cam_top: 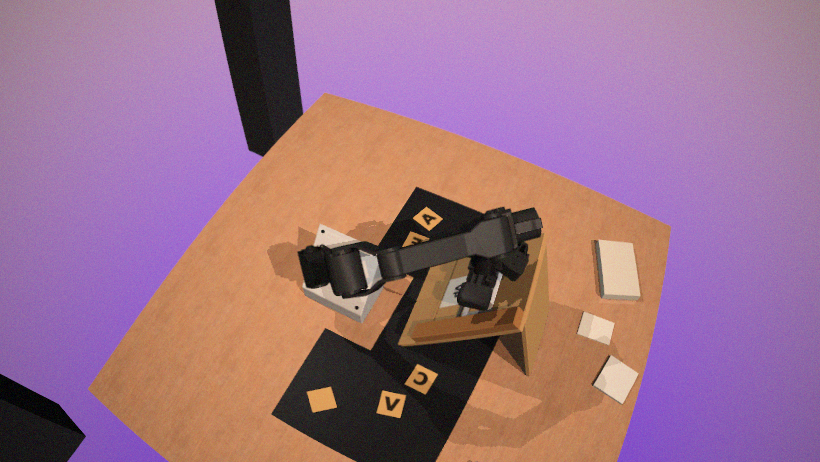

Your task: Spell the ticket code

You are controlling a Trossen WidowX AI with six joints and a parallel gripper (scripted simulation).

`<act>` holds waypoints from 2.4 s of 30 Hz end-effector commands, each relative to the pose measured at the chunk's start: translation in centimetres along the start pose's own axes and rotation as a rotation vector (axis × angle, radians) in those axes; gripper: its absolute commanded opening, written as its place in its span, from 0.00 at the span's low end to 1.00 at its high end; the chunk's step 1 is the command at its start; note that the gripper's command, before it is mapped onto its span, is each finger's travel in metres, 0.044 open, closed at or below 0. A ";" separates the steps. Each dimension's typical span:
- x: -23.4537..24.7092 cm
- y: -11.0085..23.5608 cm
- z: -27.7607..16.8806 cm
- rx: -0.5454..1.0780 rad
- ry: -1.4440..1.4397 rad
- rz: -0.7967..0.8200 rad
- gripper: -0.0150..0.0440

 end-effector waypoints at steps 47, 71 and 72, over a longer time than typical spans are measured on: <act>-3.2 14.5 -9.9 -0.502 1.694 0.070 1.00; -3.5 15.0 -10.3 -0.534 1.771 0.056 1.00; -3.5 15.0 -10.3 -0.534 1.771 0.056 1.00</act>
Point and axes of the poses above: the point midway between the two fingers, 35 mm back from their tips, its own y axis back along the fingers, its own x axis across the jaws, z = x × y, the point moved 9 cm from there along y, back along the fingers, and after that the axes turned 10 degrees about -y, right-handed, at the moved point
